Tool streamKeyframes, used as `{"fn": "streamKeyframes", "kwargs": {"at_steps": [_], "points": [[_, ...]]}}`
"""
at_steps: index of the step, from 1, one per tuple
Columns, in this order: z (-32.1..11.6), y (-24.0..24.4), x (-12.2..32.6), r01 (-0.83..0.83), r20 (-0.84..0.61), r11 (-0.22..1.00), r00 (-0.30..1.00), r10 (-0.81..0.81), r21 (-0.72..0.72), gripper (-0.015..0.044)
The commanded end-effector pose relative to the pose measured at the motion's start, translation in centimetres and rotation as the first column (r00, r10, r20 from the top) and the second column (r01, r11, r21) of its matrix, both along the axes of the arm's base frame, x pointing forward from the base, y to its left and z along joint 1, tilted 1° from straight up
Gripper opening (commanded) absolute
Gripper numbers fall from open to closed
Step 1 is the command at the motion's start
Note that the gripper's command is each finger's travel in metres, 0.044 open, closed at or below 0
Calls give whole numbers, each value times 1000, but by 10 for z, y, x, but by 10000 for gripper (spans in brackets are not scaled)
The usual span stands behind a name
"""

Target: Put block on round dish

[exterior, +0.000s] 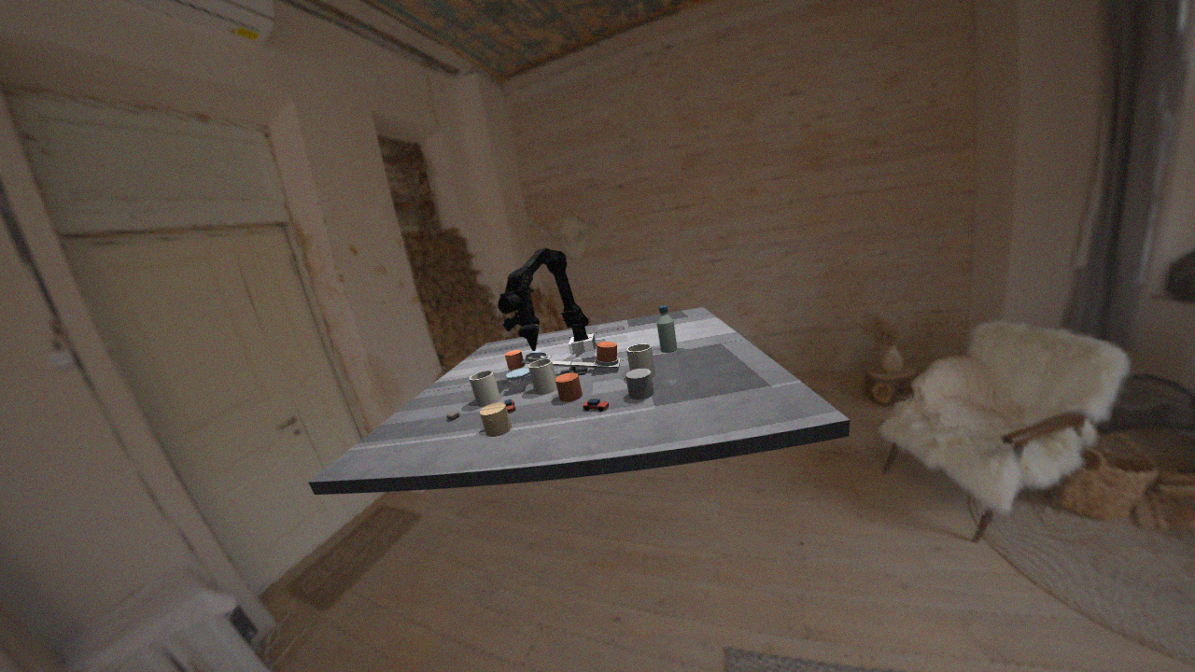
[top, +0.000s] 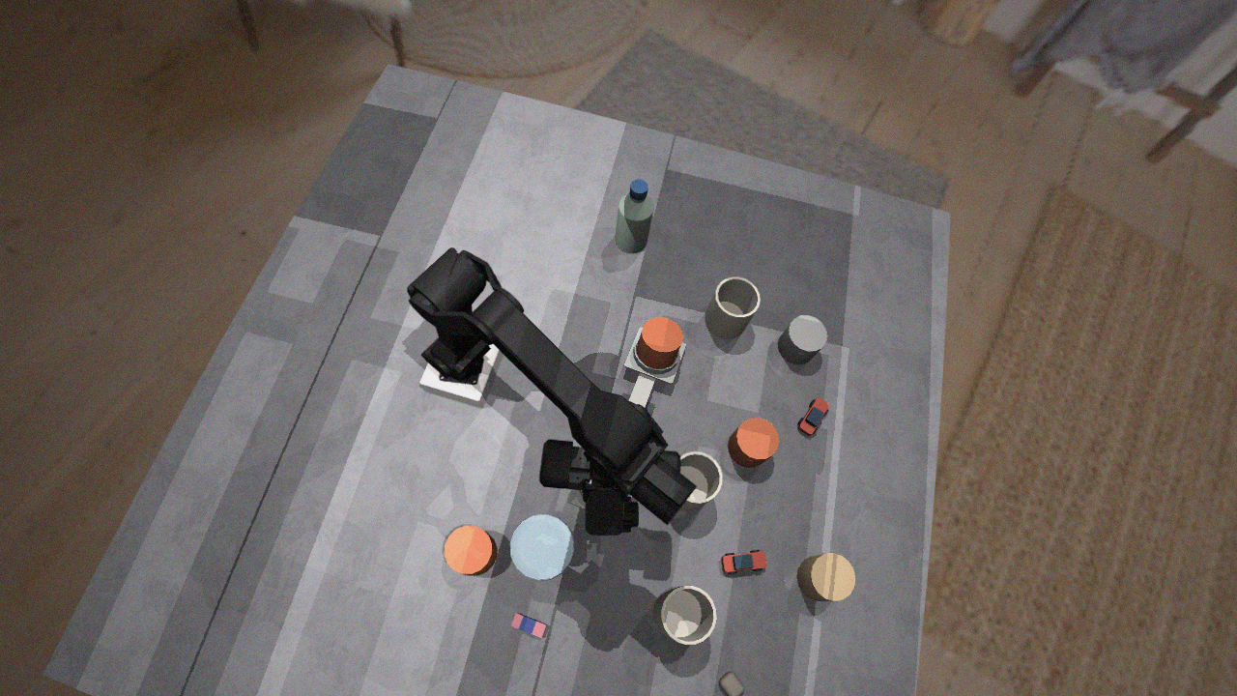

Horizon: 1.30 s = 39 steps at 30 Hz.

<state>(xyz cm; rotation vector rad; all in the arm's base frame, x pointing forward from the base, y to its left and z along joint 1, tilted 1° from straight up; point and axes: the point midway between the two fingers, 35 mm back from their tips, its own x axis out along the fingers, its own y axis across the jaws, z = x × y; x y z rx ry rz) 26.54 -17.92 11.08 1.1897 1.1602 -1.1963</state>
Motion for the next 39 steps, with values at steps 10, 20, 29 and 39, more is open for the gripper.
{"fn": "streamKeyframes", "kwargs": {"at_steps": [10, 20, 29, 39], "points": [[-22, 1, -1, 5, -5, 1000, 1000, -5, 9, 260], [-31, 1, -1, 5, -5, 1000, 1000, -5, 9, 181], [-30, 1, -1, 5, -5, 1000, 1000, -5, 9, 62], [16, 0, 1, 5, -4, 1000, 1000, -5, 9, 0]]}}
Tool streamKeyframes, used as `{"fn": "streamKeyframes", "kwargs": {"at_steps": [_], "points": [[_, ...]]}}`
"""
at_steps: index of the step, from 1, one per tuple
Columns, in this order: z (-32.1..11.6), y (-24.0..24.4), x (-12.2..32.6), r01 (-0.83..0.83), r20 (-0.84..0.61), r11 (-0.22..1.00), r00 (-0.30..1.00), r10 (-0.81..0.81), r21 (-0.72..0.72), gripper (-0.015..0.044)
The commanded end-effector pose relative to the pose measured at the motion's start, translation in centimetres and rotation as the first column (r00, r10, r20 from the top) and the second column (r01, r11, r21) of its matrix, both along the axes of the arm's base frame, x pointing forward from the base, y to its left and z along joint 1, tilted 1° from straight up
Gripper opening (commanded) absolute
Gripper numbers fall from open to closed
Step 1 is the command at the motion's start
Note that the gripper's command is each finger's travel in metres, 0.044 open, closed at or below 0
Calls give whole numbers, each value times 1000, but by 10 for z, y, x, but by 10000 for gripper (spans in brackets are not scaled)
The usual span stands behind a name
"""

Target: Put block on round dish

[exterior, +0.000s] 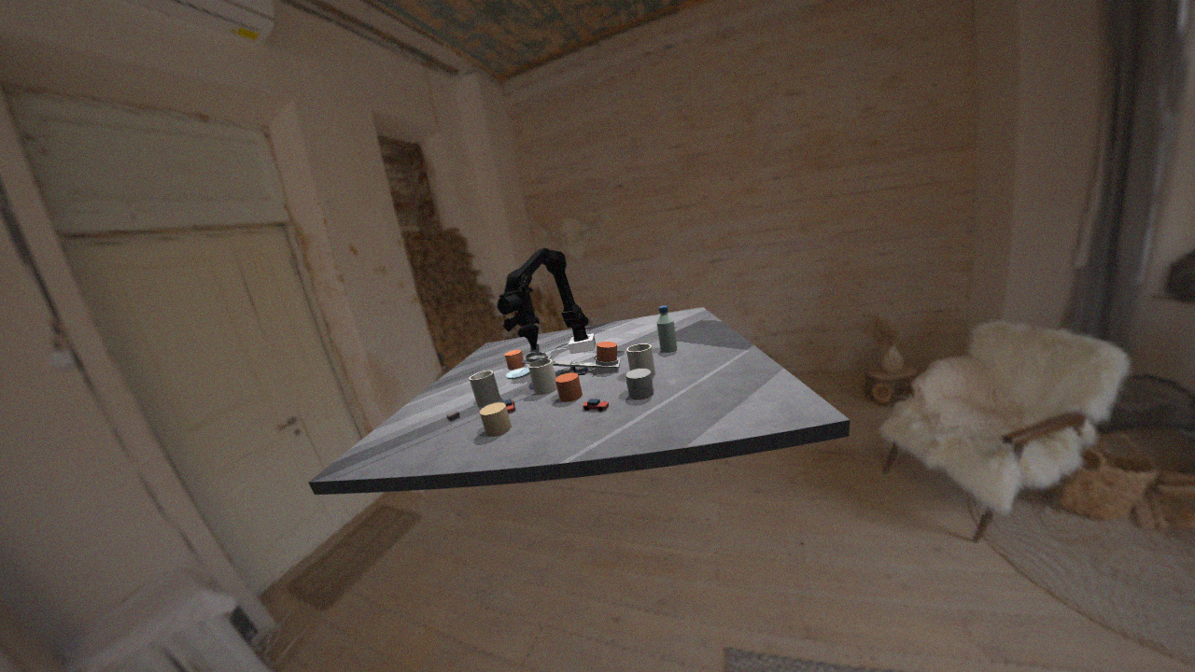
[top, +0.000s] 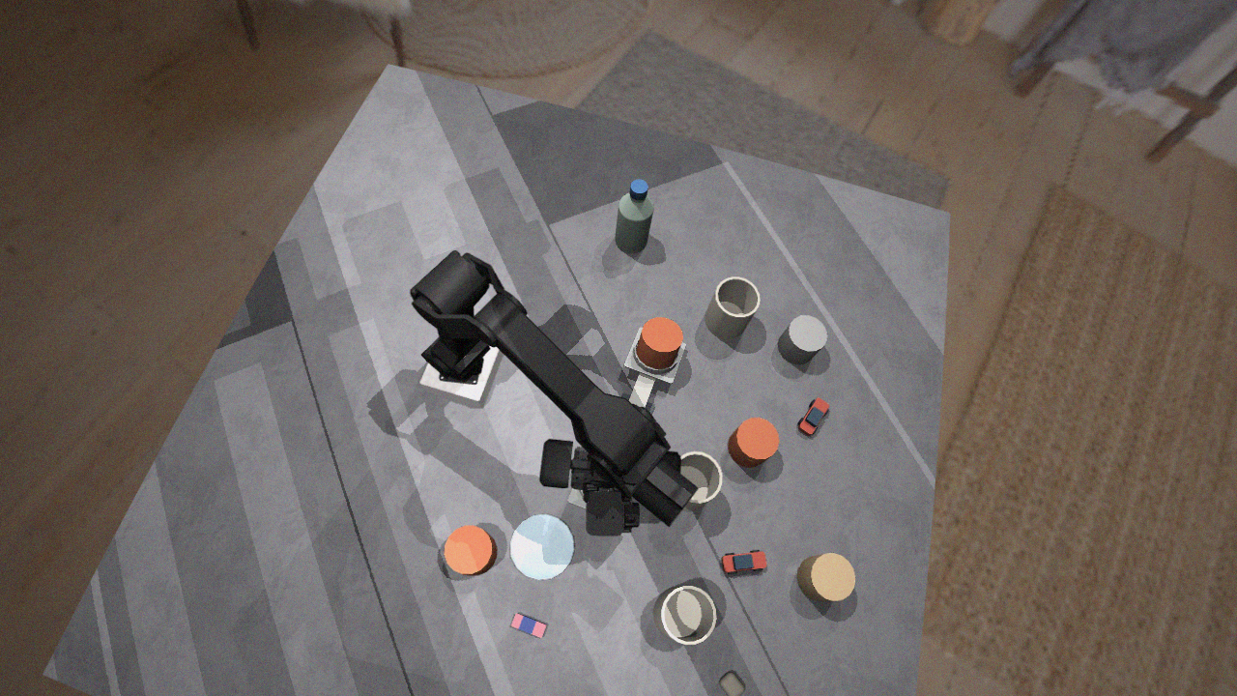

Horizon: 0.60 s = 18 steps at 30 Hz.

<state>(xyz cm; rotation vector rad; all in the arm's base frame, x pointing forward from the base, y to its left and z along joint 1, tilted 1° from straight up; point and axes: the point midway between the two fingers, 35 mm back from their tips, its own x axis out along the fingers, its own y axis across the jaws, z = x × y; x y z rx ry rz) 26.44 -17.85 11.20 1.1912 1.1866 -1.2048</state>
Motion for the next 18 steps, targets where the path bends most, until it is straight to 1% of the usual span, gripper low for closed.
{"fn": "streamKeyframes", "kwargs": {"at_steps": [1, 10, 14, 18], "points": [[20, -1, 2, 5, 17, 1000, 1000, -5, -6, 0], [62, 3, -2, 5, 16, 1000, 1000, -5, -6, 0], [59, -2, -5, 5, 16, 1000, 1000, -5, -6, 0], [35, -31, -19, 5, 15, 1000, 1000, -5, -9, 0]]}}
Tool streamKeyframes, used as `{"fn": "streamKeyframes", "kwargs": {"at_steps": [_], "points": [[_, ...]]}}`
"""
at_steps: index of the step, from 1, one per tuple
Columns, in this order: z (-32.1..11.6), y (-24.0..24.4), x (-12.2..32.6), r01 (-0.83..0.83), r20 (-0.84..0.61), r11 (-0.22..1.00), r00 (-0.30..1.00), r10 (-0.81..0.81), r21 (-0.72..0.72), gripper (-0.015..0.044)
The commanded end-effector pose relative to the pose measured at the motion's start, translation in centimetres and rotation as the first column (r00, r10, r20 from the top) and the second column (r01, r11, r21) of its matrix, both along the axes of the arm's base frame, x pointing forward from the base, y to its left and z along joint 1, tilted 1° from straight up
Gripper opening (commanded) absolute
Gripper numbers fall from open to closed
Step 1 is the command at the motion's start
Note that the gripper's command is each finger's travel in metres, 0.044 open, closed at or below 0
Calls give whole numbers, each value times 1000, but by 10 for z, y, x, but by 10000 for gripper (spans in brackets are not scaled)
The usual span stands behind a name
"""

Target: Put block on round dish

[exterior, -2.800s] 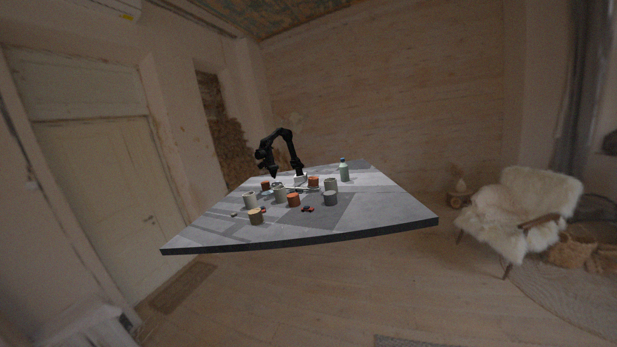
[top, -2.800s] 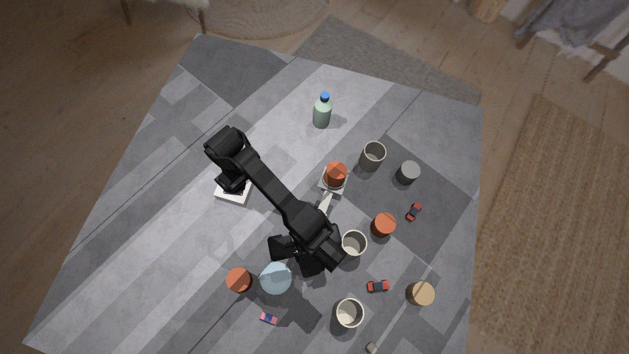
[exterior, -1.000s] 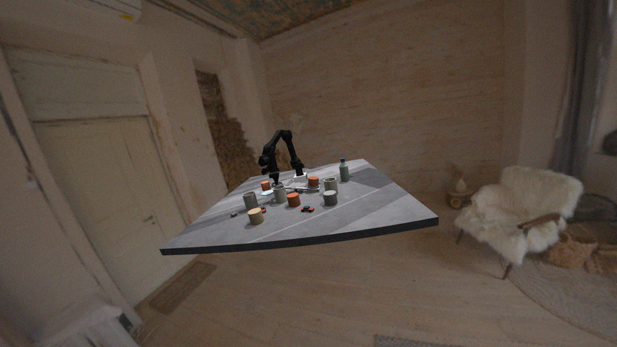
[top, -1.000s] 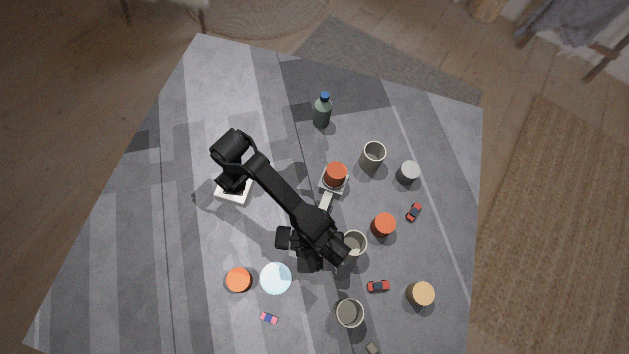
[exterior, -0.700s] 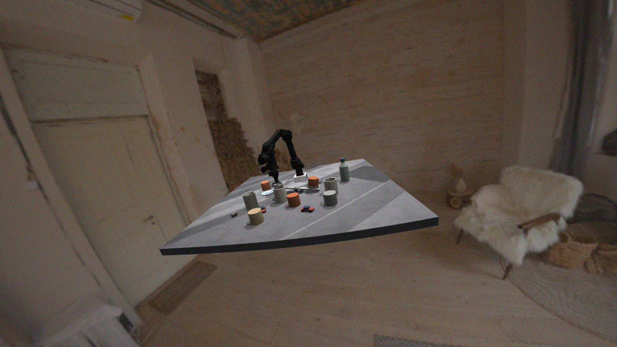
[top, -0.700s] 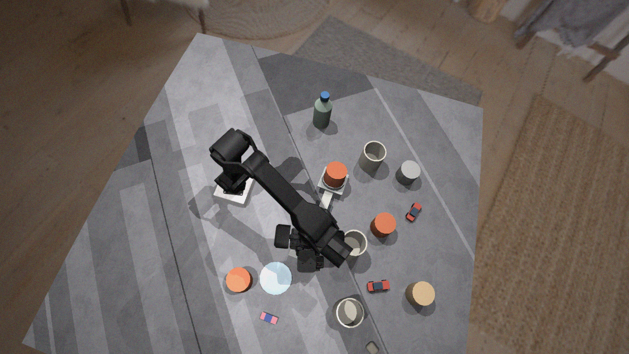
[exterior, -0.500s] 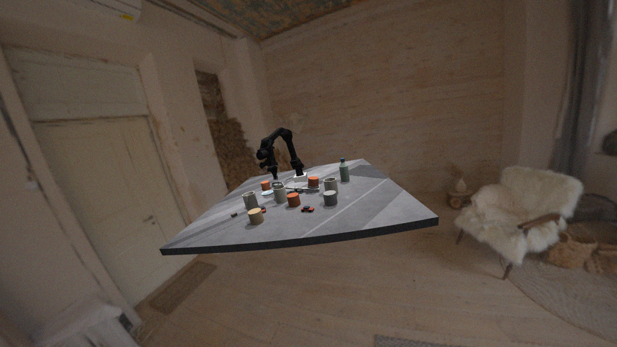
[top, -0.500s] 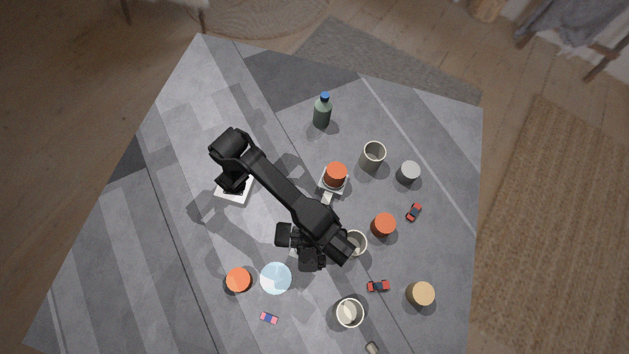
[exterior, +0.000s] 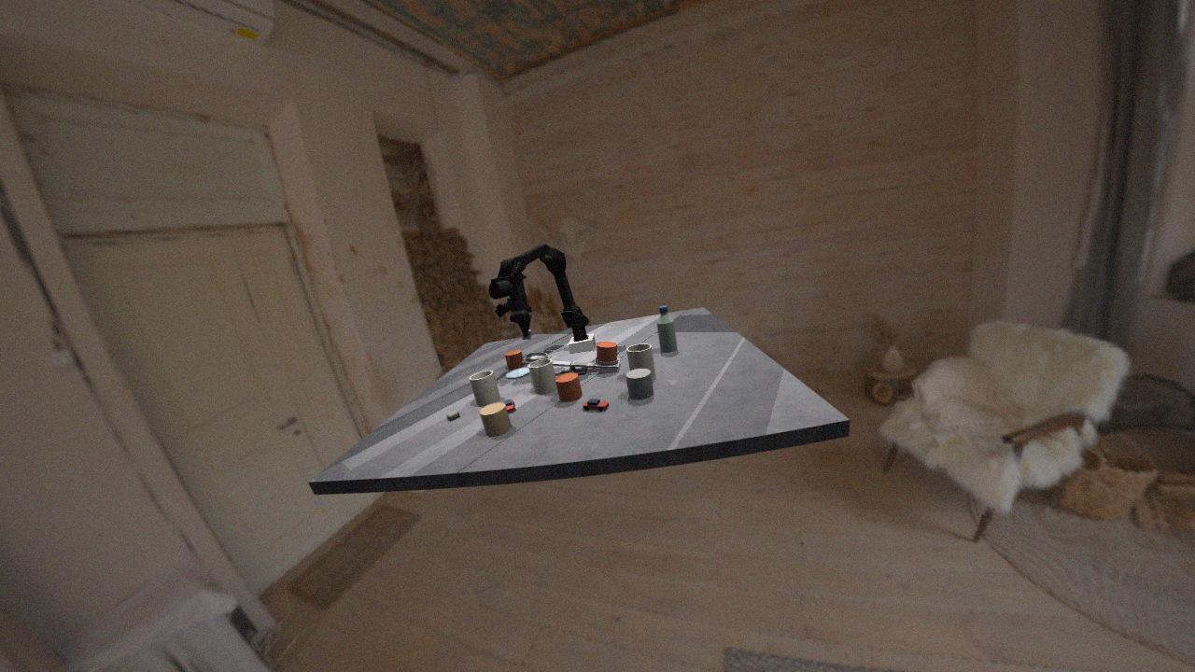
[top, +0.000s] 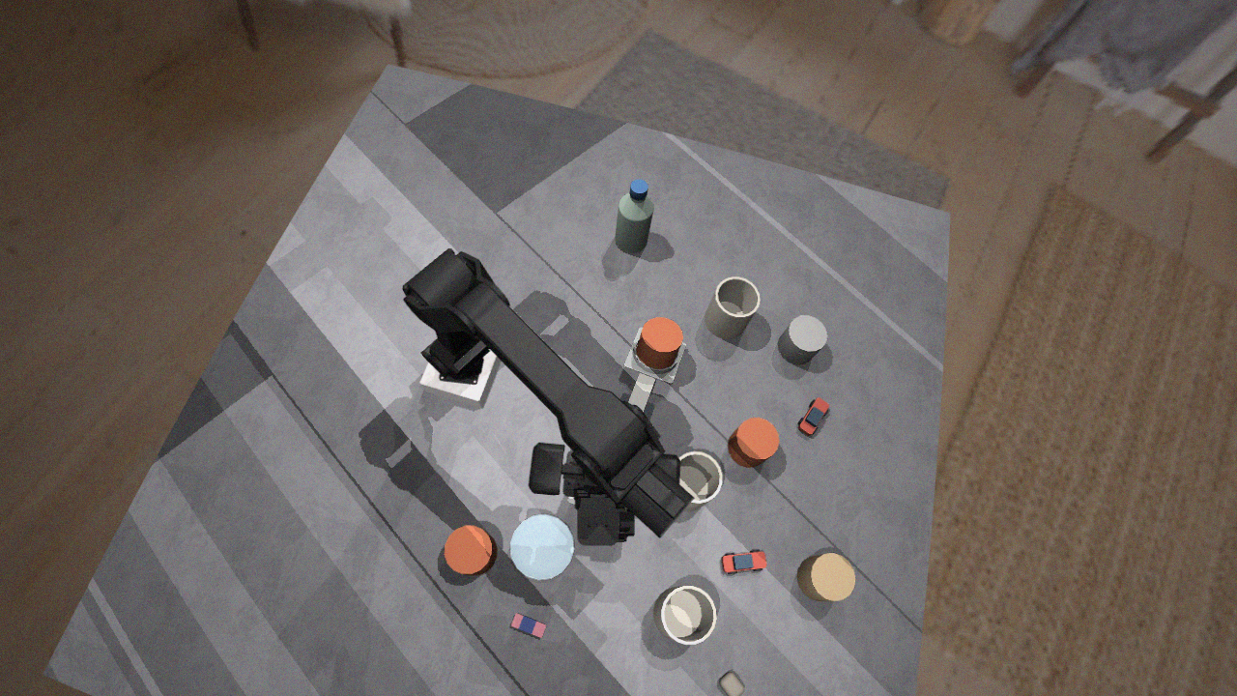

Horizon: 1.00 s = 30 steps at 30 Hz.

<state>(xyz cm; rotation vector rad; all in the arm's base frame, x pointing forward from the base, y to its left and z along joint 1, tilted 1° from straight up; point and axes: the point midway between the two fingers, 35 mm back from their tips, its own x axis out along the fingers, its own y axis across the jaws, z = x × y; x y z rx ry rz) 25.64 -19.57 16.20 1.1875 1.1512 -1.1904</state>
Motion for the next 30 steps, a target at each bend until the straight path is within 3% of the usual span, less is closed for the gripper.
{"fn": "streamKeyframes", "kwargs": {"at_steps": [1, 12, 30], "points": [[-21, -21, -16, 8, -15, 1000, 1000, -8, 11, 0], [-86, -81, -80, 8, -22, 1000, 1000, -8, 5, 0], [-130, -83, -80, 8, -22, 1000, 1000, -8, 6, 0]]}}
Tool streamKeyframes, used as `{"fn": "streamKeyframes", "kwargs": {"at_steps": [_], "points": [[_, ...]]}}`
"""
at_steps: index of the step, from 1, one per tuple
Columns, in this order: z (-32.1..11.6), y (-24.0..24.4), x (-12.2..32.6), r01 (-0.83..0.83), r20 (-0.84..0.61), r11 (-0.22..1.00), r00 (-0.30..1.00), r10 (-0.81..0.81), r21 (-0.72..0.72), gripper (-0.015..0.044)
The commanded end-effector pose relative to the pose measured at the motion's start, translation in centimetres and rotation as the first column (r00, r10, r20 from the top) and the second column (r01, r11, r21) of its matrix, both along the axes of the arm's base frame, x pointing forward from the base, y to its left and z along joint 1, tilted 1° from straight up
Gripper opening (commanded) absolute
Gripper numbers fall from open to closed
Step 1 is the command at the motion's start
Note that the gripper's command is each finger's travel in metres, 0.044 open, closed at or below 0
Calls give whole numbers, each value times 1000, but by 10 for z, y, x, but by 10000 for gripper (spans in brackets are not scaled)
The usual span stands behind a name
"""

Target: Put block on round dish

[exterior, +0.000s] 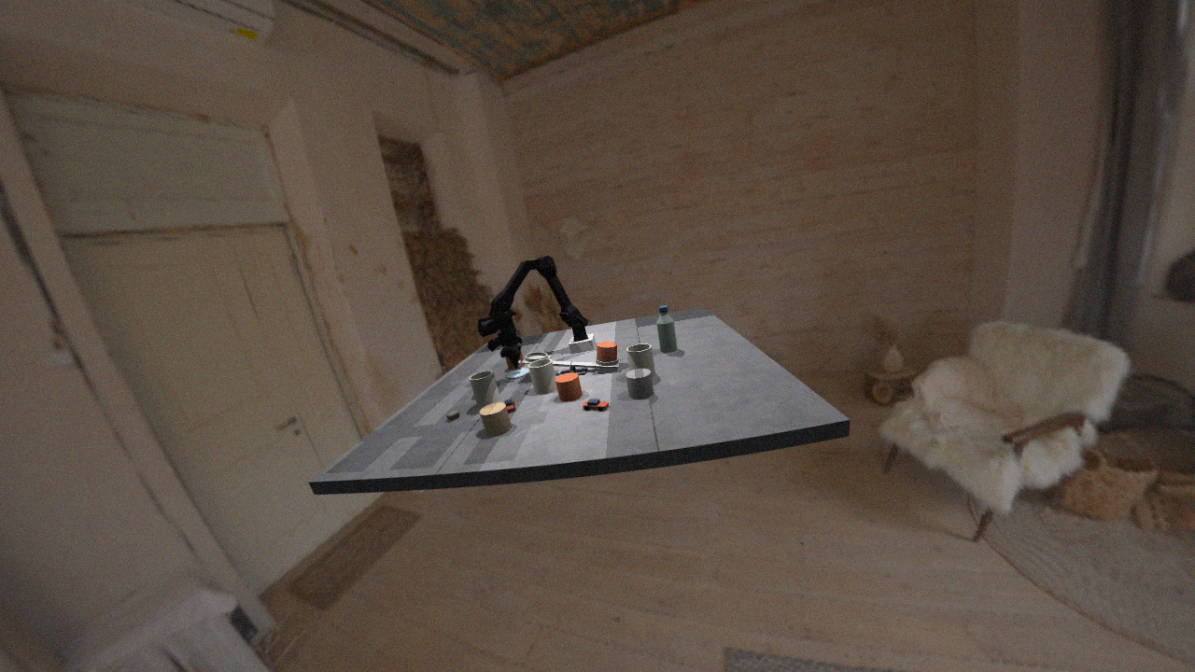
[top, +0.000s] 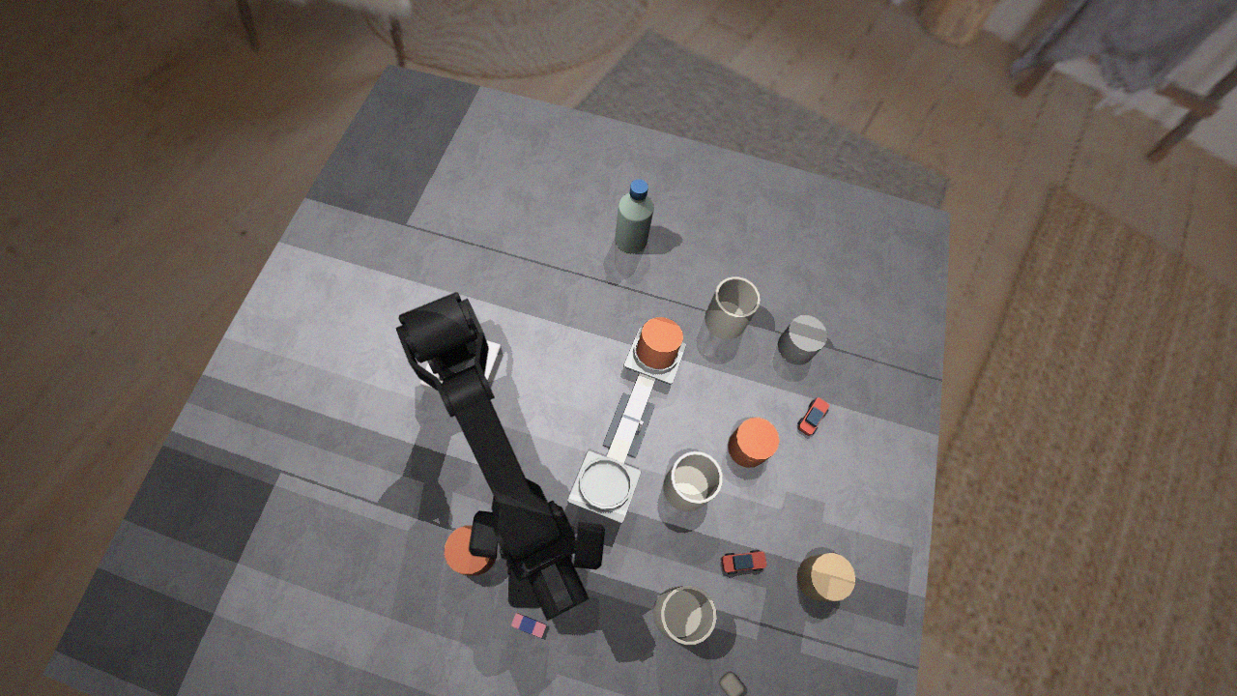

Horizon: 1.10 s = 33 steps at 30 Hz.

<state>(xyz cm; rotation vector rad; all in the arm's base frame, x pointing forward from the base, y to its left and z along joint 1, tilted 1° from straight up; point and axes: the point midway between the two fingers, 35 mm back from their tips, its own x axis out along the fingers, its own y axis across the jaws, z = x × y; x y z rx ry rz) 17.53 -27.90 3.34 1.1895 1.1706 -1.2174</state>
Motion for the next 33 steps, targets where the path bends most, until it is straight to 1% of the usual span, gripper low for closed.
{"fn": "streamKeyframes", "kwargs": {"at_steps": [1, 12, 13, 28, 29, 31, 33], "points": [[-2, 0, 1, -5, 6, 1000, 1000, 5, -2, 0], [-19, -1, 1, -5, 6, 1000, 1000, 5, -2, 0], [-14, -3, 2, 0, 5, 1000, 1000, 0, -8, 26], [-14, -3, 2, -4, 5, 1000, 1000, 4, -11, 420], [-12, -5, 3, -16, 6, 1000, 1000, 16, -21, 440], [-6, -10, 6, -59, 7, 997, 998, 60, -58, 440], [2, -11, 7, -65, 7, 996, 998, 65, -61, 440]]}}
